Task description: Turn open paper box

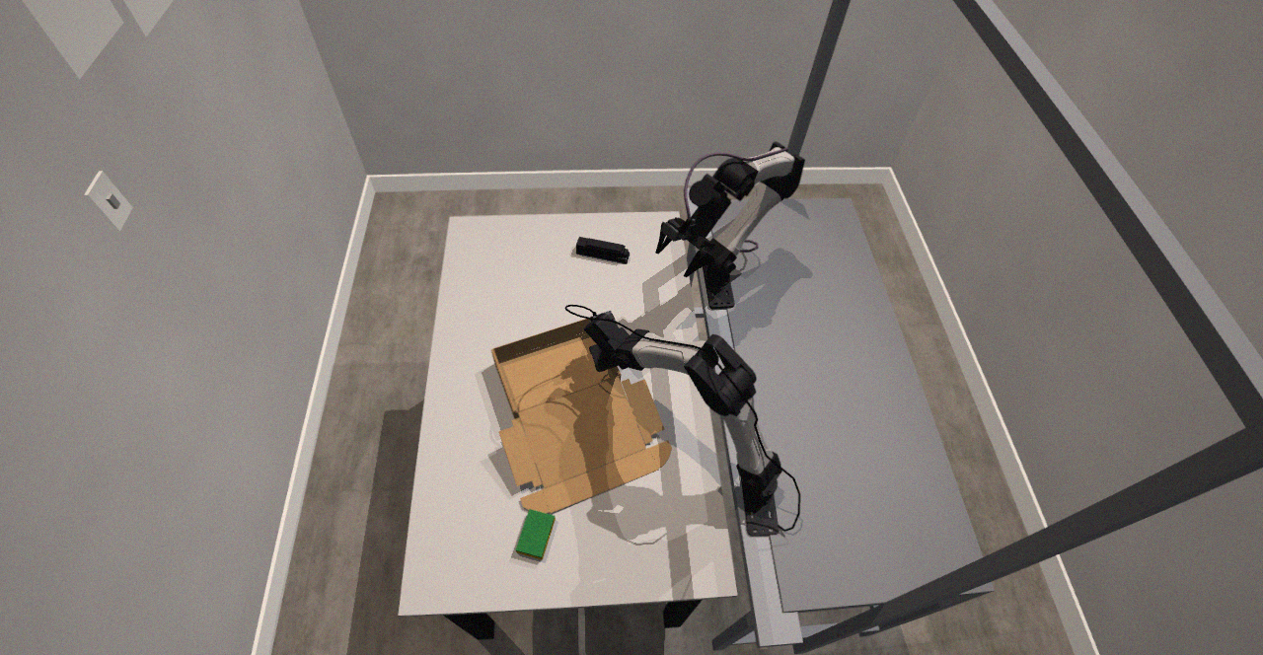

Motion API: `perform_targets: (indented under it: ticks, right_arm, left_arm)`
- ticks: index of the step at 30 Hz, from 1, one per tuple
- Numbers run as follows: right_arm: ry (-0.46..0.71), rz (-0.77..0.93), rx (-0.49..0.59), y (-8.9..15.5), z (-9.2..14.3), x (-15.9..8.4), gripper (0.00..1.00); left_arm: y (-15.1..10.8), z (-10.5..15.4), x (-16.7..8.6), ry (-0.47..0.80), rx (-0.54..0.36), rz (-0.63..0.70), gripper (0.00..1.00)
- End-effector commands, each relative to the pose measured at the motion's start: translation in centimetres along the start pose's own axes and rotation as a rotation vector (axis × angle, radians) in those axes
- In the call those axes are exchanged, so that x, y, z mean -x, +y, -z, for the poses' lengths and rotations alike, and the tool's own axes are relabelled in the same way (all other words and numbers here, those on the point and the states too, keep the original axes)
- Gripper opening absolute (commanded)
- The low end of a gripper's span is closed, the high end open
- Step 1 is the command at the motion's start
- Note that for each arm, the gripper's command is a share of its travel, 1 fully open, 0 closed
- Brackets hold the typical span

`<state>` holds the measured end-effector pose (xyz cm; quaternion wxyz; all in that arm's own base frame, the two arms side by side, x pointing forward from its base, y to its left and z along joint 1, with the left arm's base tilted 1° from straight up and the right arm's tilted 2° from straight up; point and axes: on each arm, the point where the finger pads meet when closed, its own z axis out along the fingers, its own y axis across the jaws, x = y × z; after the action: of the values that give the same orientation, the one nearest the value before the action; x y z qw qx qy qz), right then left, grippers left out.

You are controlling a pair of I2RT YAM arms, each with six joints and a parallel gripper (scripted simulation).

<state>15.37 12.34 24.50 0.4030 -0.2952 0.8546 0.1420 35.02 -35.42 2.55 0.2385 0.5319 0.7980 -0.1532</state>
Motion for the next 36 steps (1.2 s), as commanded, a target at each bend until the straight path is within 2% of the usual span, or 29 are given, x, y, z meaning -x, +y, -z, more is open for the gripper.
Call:
perform_targets:
  ticks: [1, 36]
  right_arm:
    - [-0.015, -0.005, -0.001, 0.1, -0.1, 0.0, 1.0]
    - [-0.041, 0.045, 0.067, 2.1, -0.8, -0.4, 1.0]
  left_arm:
    - [-0.2, 2.0, 1.2, -0.046, -0.013, -0.064, 0.0]
    - [-0.6, 4.2, -1.7, -0.049, -0.155, -0.291, 0.0]
